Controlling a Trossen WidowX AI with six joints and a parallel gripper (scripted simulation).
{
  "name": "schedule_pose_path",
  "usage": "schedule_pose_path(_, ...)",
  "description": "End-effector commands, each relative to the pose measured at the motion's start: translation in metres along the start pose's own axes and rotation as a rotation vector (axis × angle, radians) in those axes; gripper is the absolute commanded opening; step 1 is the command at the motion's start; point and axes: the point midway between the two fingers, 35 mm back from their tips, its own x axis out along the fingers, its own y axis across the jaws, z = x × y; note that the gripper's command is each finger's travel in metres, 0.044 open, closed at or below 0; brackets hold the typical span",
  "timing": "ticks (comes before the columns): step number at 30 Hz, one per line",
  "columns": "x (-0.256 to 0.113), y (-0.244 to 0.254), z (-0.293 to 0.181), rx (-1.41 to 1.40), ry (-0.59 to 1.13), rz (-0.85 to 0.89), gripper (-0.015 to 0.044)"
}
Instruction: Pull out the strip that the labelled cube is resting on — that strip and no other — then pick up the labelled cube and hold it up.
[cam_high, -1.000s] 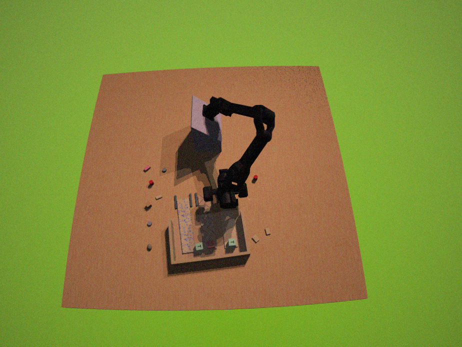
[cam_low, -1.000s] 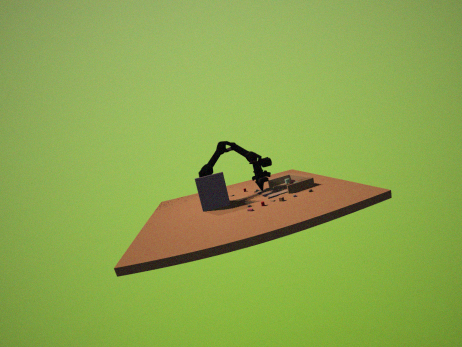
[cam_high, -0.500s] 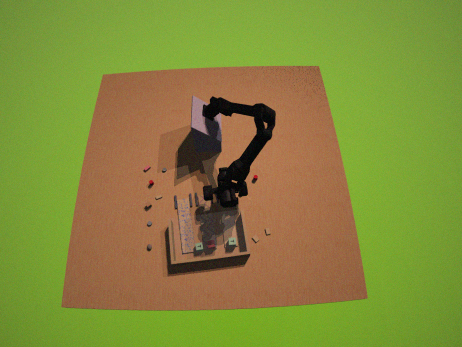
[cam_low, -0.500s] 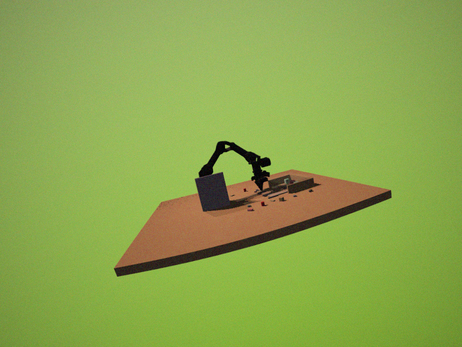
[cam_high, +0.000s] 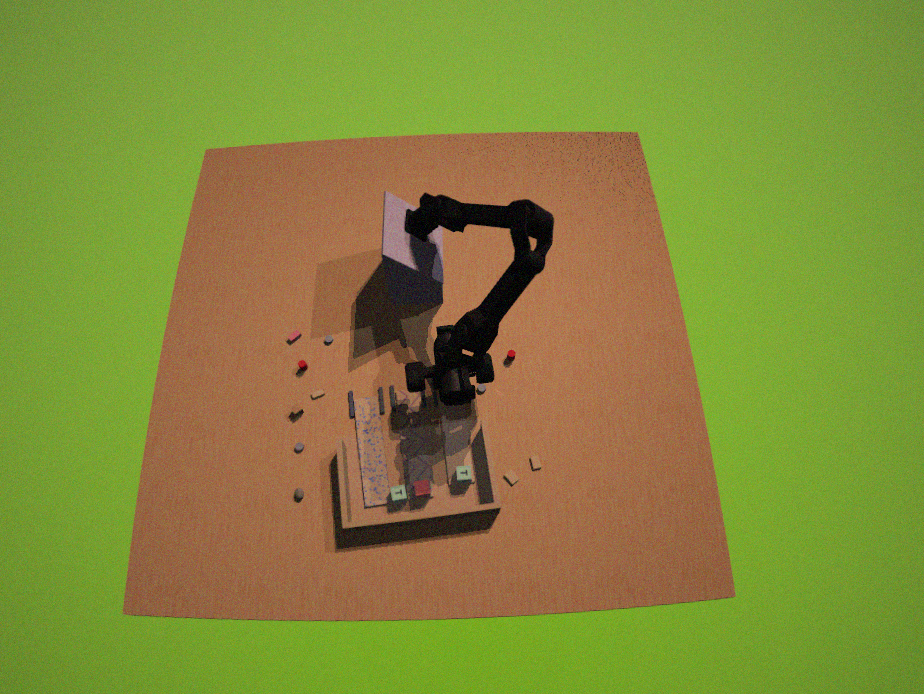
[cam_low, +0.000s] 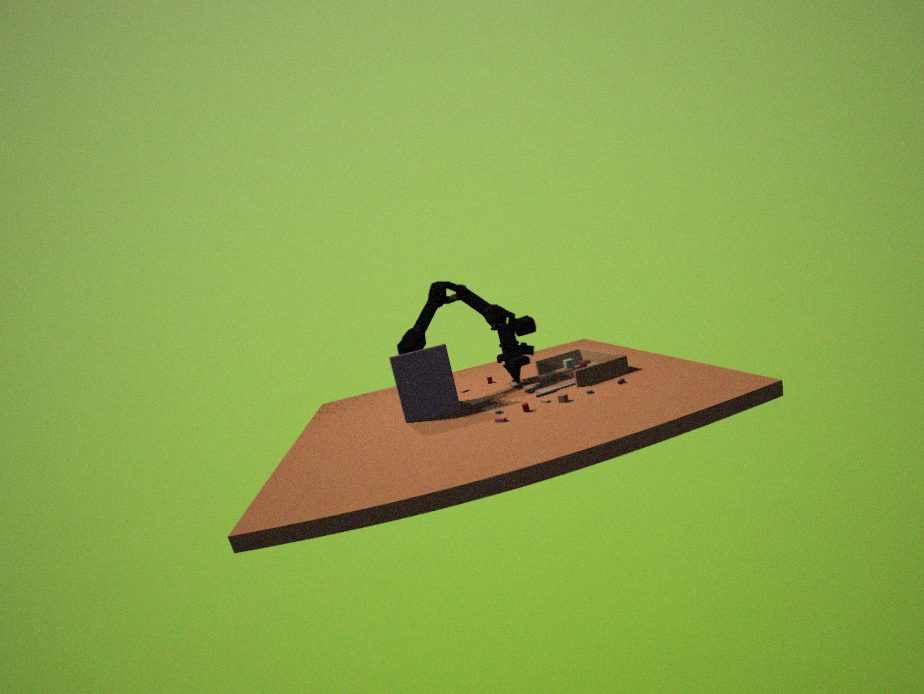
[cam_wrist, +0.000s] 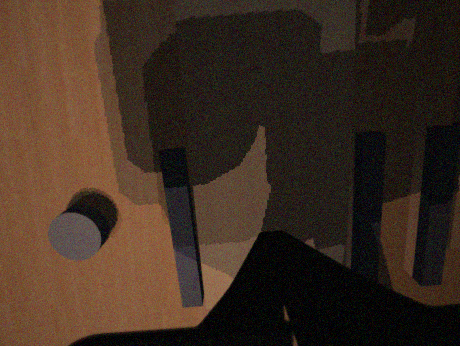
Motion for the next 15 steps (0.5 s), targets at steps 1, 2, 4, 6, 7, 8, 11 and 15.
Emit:
schedule_pose_path(1, 0.004, -0.001, -0.013, 0.013, 0.019, -0.001, 0.0000)
schedule_pose_path(2, 0.004, -0.001, -0.015, 0.013, 0.019, -0.001, 0.0000)
schedule_pose_path(4, 0.004, -0.001, -0.018, 0.013, 0.019, -0.001, 0.0000)
schedule_pose_path(6, 0.004, -0.001, -0.021, 0.013, 0.020, -0.001, 0.0000)
schedule_pose_path(7, 0.004, -0.001, -0.023, 0.013, 0.020, -0.001, 0.0000)
schedule_pose_path(8, 0.004, -0.001, -0.024, 0.013, 0.020, -0.001, 0.0000)
schedule_pose_path(11, 0.004, -0.001, -0.029, 0.014, 0.020, -0.001, 0.0000)
schedule_pose_path(15, 0.005, -0.001, -0.035, 0.014, 0.020, -0.001, 0.0000)
